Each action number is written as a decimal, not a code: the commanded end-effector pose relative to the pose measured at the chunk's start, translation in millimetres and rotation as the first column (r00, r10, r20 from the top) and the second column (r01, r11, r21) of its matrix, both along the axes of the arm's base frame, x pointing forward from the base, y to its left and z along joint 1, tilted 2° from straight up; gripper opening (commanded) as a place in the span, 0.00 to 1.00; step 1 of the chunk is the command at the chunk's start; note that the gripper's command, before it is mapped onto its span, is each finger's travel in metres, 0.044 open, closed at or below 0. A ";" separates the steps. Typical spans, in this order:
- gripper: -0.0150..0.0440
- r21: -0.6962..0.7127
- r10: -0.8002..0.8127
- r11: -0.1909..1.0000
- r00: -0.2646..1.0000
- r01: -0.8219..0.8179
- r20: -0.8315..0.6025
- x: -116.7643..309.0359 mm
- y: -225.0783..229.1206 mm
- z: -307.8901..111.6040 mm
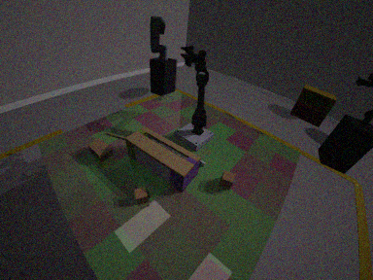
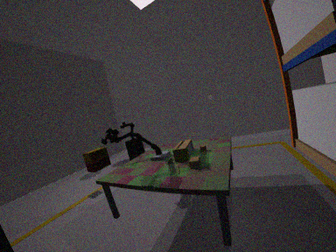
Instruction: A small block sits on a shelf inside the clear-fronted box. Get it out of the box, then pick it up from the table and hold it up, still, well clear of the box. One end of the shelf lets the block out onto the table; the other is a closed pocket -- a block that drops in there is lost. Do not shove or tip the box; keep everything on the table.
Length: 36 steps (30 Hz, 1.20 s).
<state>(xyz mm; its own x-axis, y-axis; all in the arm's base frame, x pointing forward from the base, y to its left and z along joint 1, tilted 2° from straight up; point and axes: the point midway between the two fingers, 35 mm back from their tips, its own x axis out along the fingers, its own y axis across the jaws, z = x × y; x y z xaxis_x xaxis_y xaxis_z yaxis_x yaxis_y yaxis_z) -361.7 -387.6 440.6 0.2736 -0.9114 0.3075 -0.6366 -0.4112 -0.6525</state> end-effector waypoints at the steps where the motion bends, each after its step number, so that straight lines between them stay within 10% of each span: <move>1: 0.93 0.000 0.002 1.000 1.000 -0.002 0.003 0.9 -1.1 0.1; 22: 0.93 0.174 0.271 0.887 0.788 -0.428 0.553 267.2 -174.5 -18.7; 36: 0.93 0.438 0.137 0.626 0.645 -0.645 0.752 507.0 -172.8 -83.1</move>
<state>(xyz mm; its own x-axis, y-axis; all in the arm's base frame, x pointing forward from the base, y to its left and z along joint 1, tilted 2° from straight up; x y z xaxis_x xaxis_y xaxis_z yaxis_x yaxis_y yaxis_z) 105.0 -574.3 364.7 0.6114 -0.7913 0.0103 0.1174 0.0778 -0.9900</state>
